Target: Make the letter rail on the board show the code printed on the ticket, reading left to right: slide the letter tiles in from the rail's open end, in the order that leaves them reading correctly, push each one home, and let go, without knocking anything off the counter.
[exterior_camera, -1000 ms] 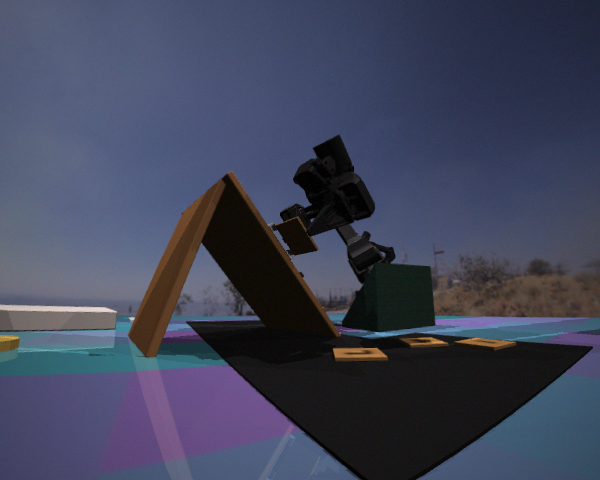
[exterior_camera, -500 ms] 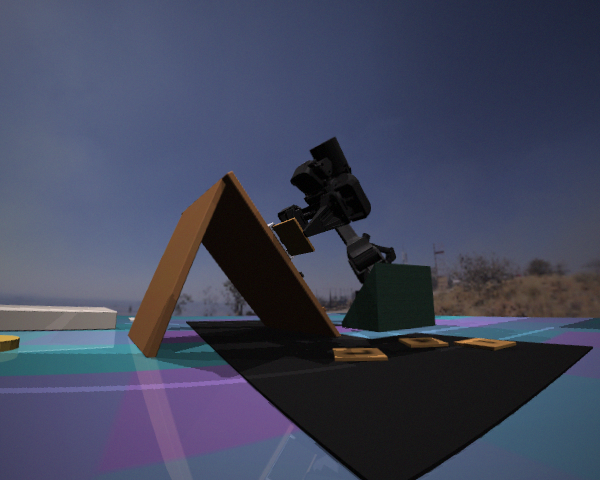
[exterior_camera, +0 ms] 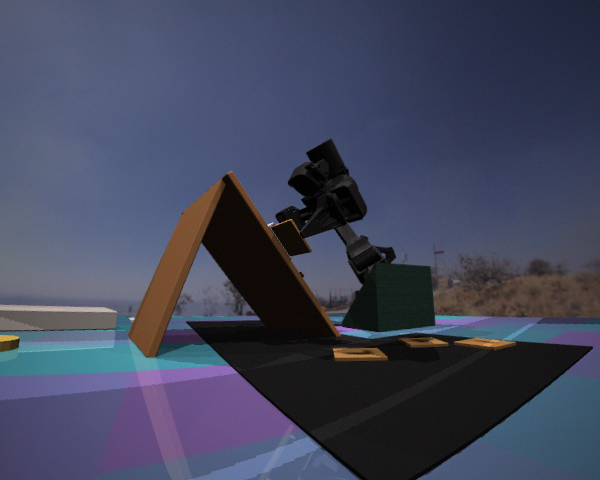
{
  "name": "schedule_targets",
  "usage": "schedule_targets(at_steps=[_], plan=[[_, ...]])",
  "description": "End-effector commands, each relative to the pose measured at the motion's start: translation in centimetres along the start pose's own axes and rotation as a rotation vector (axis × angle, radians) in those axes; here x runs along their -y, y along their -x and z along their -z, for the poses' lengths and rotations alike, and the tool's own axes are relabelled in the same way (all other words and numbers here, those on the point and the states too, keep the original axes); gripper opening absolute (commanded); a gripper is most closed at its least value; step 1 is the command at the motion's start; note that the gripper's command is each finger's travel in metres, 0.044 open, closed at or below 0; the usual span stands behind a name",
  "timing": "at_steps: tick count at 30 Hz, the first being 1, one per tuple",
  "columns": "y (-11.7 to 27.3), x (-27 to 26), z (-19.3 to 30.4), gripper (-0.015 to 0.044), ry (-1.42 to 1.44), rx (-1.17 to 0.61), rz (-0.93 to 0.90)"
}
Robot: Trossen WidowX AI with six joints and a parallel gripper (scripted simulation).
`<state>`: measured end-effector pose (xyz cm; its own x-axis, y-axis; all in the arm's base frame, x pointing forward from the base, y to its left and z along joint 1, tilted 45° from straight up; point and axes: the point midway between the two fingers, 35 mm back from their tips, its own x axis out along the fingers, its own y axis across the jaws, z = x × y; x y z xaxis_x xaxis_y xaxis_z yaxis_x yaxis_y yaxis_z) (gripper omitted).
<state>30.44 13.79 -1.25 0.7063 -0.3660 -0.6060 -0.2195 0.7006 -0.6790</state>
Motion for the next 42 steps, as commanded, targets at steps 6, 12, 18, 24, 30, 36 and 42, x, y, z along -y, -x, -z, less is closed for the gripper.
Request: schedule_targets(at_steps=[6,12,18,24,30,36,42], plan=[[0.0,0.4,0.1,0.0000,0.005,-0.002,-0.002],[0.0,0.7,0.1,0.0000,0.005,-0.002,-0.002],[0.0,1.0,0.1,0.0000,0.006,-0.002,-0.002],[-0.1,1.3,0.1,0.0000,0.006,-0.002,-0.001],[-0.1,1.6,0.1,0.0000,0.006,-0.002,-0.001],[-0.1,1.9,0.1,0.0000,0.006,-0.003,-0.001],[-0.1,2.3,0.1,0.0000,0.006,-0.003,-0.001]])
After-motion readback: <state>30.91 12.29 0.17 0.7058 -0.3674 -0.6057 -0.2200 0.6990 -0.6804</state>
